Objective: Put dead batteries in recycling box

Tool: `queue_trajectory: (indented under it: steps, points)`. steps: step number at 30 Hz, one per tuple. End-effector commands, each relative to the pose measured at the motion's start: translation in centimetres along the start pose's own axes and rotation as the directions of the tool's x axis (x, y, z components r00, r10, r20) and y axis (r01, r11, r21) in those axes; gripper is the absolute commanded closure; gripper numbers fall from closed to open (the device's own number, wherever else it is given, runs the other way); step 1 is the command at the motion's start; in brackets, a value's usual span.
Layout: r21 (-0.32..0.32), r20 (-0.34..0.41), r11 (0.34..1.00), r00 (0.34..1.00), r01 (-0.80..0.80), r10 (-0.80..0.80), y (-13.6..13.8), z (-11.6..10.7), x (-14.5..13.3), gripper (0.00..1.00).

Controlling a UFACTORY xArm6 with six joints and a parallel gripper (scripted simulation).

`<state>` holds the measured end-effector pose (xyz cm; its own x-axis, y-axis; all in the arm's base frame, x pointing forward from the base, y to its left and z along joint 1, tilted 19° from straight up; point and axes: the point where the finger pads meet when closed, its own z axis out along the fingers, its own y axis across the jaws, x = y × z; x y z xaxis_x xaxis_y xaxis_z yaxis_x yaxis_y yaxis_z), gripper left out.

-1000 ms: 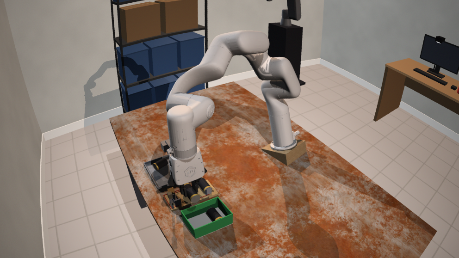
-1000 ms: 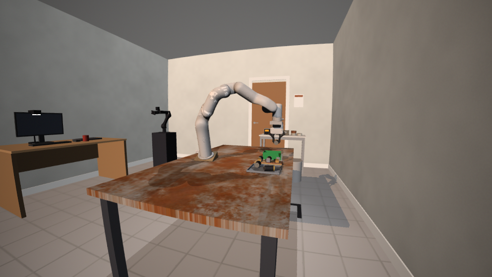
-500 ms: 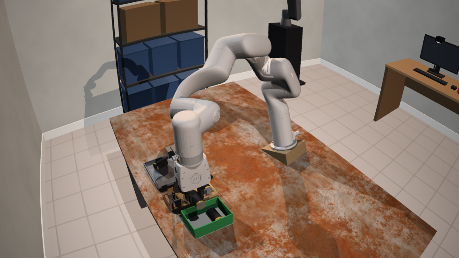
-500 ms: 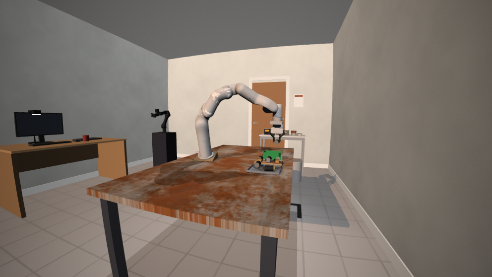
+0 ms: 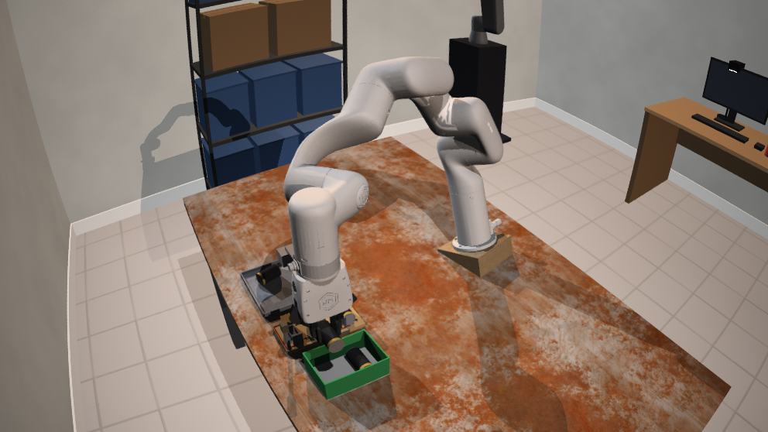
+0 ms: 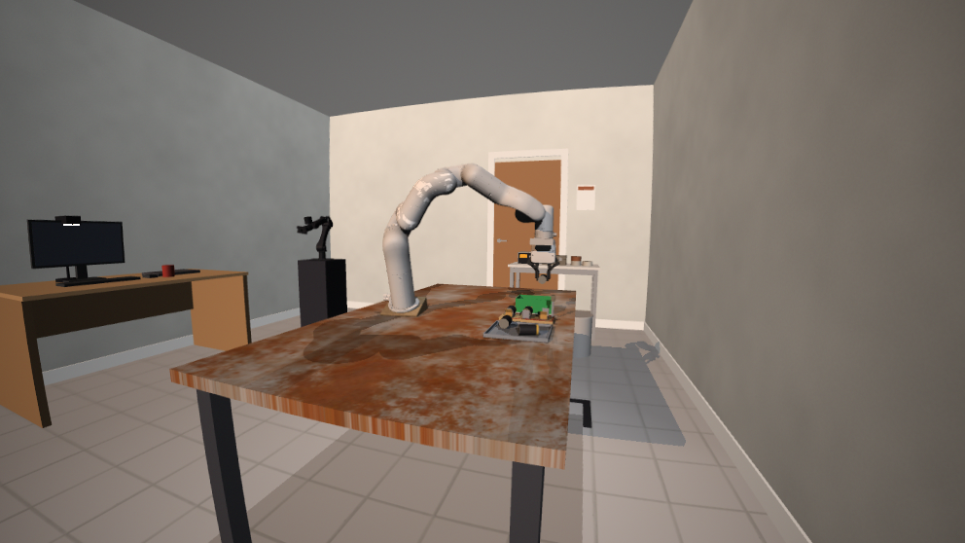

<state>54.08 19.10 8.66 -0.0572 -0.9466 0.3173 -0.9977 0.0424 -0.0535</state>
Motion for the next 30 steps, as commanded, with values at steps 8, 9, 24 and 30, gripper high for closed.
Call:
queue_trajectory:
  steps: [8, 9, 24, 30]
  points:
    - [0.001, 0.0, 1.0, 1.0, 0.0, 0.0, 0.0, 5.1, 0.0, 0.72]
    - [0.001, 0.0, 1.0, 1.0, 0.0, 0.0, 0.0, 5.1, 0.0, 0.72]
    - [0.001, 0.0, 1.0, 1.0, 0.0, 0.0, -0.2, 5.1, -0.1, 0.72]
    - [0.001, 0.0, 1.0, 1.0, 0.0, 0.0, -0.2, 5.1, -0.1, 0.72]
